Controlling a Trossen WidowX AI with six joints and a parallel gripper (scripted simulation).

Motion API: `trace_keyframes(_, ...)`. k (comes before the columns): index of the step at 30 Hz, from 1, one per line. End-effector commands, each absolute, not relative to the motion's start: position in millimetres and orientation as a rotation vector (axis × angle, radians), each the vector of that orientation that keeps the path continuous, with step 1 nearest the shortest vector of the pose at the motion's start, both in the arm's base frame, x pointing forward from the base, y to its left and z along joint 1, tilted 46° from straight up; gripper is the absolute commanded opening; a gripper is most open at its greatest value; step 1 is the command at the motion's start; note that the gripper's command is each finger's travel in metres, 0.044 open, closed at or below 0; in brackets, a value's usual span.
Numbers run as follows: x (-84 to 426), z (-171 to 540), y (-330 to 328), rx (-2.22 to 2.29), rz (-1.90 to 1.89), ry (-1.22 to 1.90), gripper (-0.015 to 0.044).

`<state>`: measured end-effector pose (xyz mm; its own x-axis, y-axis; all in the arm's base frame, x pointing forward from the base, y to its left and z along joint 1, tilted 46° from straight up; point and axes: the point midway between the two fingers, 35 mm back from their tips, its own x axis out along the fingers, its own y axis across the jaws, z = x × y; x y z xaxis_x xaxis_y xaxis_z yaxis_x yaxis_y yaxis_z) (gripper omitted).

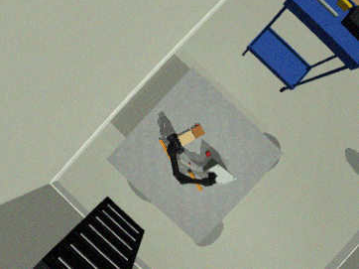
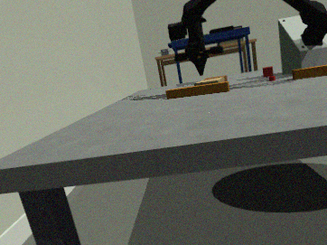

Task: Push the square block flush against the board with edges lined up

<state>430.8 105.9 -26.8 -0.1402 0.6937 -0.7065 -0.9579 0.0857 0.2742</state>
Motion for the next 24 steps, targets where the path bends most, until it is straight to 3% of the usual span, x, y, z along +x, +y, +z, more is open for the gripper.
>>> trace_keyframes(1,427.8,-43.5,124.4,-0.400,1.502,0.858,0.0000)
trace_keyframes(24,419.2,-76.0,128.9,-0.400,1.502,0.858,0.0000)
